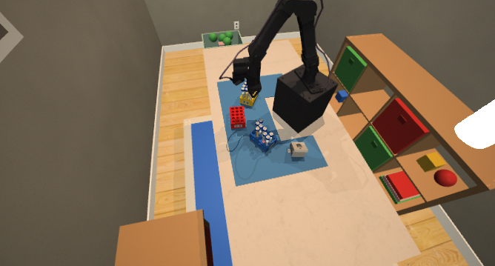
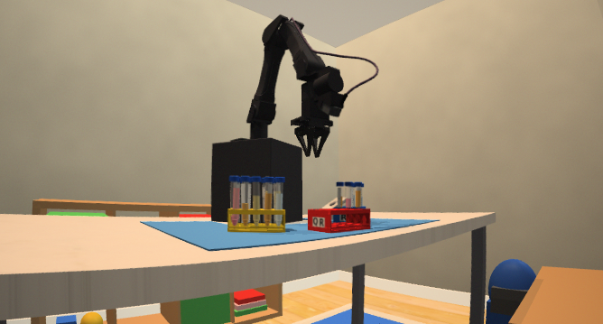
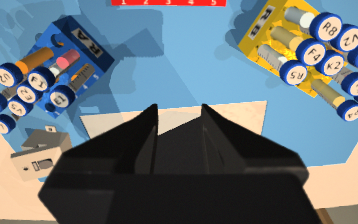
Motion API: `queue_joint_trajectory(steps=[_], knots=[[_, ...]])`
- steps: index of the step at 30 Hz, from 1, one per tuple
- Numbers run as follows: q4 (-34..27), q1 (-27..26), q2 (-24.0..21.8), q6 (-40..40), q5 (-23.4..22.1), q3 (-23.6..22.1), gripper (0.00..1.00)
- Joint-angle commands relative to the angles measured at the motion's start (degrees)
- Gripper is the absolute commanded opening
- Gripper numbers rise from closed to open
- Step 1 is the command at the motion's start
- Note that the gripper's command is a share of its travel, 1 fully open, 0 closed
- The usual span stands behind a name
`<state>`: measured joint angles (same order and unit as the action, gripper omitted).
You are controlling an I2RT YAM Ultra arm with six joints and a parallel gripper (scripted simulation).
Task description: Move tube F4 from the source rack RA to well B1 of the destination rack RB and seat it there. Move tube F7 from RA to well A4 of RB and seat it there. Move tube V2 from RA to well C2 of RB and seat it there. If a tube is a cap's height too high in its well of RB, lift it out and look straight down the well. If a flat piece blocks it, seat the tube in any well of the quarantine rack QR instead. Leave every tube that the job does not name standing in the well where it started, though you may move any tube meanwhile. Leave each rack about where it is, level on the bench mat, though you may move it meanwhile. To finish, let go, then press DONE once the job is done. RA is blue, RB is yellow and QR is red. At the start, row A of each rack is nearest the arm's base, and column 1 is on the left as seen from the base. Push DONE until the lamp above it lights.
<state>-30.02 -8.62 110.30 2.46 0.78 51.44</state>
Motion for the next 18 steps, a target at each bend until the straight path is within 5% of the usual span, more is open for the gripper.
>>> queue_joint_trajectory(steps=[1,18], knots=[[-0.9,1.8,1.2,8.0,0.5,1.9,0.30],[0.4,18.7,-0.8,25.1,0.7,-2.6,0.30]])
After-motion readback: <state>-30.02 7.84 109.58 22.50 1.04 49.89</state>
